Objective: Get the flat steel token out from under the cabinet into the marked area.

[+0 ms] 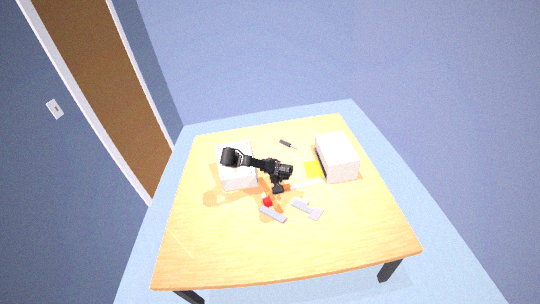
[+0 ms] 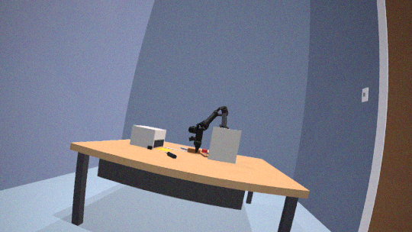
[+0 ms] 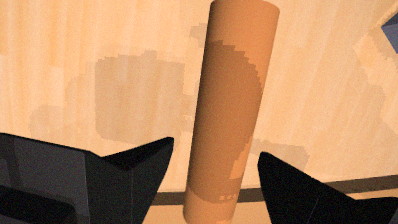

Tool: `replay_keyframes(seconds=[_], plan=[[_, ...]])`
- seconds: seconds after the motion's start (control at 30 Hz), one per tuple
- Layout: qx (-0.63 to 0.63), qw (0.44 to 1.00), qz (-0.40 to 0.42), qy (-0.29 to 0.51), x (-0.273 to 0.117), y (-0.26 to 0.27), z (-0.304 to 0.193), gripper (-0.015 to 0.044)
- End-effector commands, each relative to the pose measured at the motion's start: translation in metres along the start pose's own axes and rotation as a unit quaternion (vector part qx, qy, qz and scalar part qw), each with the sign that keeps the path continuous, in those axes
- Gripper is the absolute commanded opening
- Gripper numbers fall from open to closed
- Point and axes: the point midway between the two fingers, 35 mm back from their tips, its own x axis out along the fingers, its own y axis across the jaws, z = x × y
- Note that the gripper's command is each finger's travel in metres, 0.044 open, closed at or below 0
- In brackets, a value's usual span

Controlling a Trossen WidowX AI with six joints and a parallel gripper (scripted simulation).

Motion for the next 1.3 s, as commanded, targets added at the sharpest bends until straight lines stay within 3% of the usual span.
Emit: replay_keyframes(seconds=[0.0, 0.27, 0.4, 0.7, 0.83, 1.27], plan=[[0.0, 1.0, 0.0, 0.0, 0.001, 0.0, 0.0, 0.027], [-0.004, 1.0, 0.0, 0.0, 0.005, 0.0, -0.002, 0.027], [0.0, 1.0, -0.002, -0.001, 0.002, -0.001, 0.0, 0.0165], [0.0, 1.0, -0.002, -0.001, 0.002, -0.001, 0.0, 0.0105], [0.0, 1.0, -0.002, -0.001, 0.002, -0.001, 0.0, 0.0], [-0.012, 1.0, -0.001, -0.001, 0.002, -0.001, 0.011, 0.0]])
